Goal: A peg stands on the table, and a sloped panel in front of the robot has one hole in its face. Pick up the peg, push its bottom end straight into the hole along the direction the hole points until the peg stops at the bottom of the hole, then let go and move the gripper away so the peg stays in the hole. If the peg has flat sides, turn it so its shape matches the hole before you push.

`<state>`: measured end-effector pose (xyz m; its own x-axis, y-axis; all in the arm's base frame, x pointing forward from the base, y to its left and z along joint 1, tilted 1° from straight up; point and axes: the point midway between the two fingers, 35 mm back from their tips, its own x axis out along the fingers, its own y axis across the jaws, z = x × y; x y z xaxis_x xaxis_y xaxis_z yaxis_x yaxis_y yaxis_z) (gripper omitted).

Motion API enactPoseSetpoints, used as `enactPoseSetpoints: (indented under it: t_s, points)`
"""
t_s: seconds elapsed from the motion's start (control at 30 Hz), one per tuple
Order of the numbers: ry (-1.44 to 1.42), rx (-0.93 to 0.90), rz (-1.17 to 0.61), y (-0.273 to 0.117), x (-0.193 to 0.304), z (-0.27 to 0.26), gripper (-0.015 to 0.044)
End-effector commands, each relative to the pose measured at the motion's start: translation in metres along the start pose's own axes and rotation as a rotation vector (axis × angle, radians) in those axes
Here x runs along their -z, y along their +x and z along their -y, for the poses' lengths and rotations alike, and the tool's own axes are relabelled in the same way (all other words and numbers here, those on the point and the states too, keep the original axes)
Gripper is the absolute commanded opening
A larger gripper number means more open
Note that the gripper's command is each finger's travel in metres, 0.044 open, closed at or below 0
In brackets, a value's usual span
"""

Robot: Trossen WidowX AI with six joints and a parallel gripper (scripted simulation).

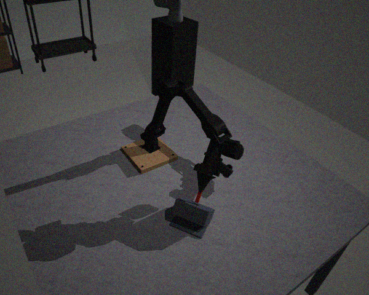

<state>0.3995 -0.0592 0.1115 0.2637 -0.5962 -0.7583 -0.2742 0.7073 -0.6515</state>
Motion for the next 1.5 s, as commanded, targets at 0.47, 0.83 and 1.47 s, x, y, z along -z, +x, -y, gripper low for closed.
enactPoseSetpoints:
  t_s: [0.47, 0.83, 1.47]
  points:
    - [0.001, 0.001, 0.003, 0.000, -0.001, 0.000, 0.0000]
    - [0.001, 0.001, 0.003, 0.008, 0.000, 0.000, 0.0000]
    - [0.001, 0.002, 0.003, 0.021, 0.000, 0.000, 0.0000]
